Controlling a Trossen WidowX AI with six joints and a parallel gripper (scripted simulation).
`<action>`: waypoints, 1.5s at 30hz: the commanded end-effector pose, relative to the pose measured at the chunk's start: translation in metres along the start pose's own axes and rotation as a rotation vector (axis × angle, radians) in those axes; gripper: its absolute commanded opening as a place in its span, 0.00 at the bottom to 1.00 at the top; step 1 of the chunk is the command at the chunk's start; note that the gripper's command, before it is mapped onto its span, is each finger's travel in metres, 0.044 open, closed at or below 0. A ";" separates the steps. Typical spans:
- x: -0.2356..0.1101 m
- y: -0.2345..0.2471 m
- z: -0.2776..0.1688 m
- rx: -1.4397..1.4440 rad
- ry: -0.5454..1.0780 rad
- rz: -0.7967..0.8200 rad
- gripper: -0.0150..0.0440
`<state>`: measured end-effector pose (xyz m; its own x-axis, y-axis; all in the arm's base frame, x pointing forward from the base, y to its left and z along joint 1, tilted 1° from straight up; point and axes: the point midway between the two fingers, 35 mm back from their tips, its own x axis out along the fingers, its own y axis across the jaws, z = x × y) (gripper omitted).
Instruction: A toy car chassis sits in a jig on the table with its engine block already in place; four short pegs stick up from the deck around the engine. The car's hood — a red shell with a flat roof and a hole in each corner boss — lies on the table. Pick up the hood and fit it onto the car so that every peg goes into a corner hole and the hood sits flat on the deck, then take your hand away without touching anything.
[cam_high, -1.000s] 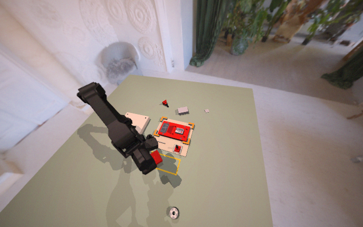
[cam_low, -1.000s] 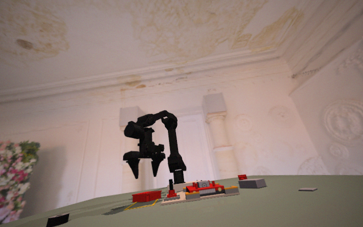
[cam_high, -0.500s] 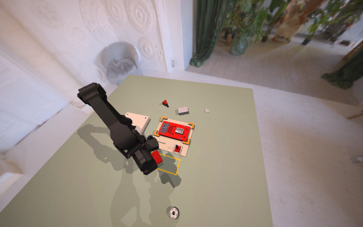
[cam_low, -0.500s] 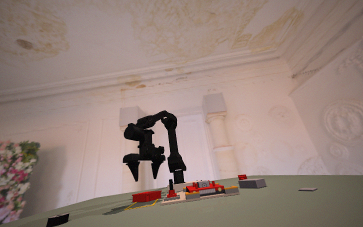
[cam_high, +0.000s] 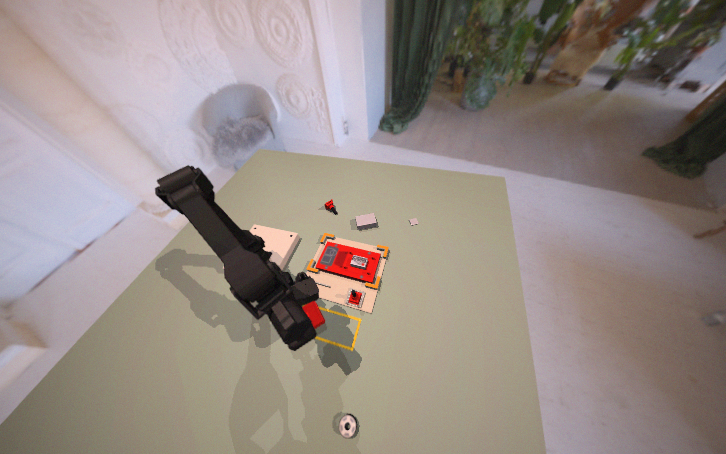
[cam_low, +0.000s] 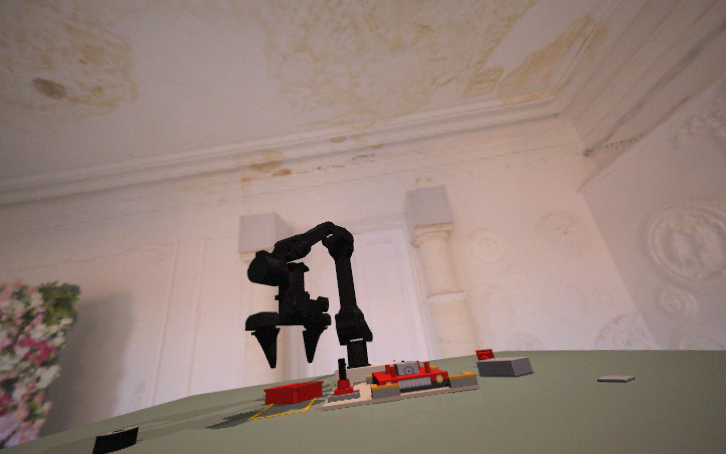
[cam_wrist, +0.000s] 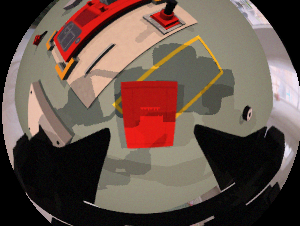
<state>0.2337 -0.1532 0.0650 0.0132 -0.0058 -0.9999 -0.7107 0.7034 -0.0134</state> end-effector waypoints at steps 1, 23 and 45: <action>0.004 0.000 0.000 -0.003 0.004 0.005 1.00; 0.018 0.000 0.000 -0.003 0.004 0.005 1.00; 0.031 0.001 0.000 -0.003 0.004 0.005 1.00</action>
<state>0.2341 -0.1527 0.0374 0.0133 -0.0059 -0.9999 -0.7124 0.7017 -0.0136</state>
